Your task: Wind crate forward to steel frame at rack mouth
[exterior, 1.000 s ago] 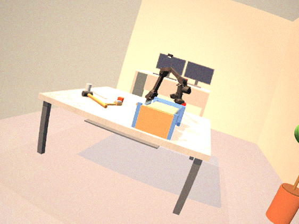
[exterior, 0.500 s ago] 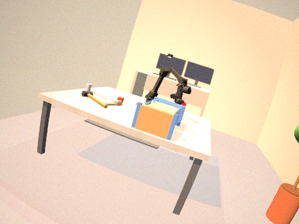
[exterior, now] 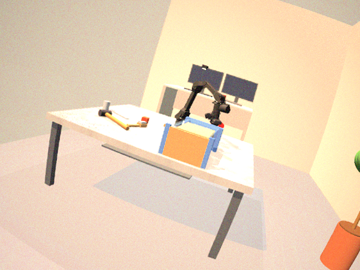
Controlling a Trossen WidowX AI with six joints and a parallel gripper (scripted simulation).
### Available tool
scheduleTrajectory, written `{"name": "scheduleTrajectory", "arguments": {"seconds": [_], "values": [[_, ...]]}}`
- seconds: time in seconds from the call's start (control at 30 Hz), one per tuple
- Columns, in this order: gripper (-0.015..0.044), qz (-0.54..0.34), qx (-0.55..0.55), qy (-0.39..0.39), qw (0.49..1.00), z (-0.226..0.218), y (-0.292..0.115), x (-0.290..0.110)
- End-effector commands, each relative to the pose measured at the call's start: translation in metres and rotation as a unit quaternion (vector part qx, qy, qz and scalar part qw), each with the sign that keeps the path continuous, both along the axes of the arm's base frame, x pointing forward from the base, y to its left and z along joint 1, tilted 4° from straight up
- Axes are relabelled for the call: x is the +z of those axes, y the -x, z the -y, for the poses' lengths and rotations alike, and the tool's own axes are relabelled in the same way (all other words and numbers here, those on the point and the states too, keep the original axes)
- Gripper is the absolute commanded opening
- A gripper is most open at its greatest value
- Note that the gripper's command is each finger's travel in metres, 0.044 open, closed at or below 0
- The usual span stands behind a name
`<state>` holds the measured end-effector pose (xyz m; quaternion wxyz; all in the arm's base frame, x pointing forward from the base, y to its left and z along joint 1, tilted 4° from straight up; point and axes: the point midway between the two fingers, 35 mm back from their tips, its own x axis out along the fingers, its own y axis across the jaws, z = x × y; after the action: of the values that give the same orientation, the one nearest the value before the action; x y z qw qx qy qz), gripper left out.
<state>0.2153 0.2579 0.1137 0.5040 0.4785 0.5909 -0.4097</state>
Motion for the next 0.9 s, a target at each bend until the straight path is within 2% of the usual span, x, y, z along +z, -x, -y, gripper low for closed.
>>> {"name": "scheduleTrajectory", "arguments": {"seconds": [0.0, 0.5, 0.87], "values": [[0.0000, -0.002, -0.007, 0.003, 1.000, -0.0009, -0.0017, -0.0040], [0.0000, -0.004, -0.030, 0.004, 1.000, -0.0013, -0.0037, -0.0038], [0.0000, 0.000, 0.022, 0.002, 1.000, -0.0005, 0.0006, -0.0035]]}}
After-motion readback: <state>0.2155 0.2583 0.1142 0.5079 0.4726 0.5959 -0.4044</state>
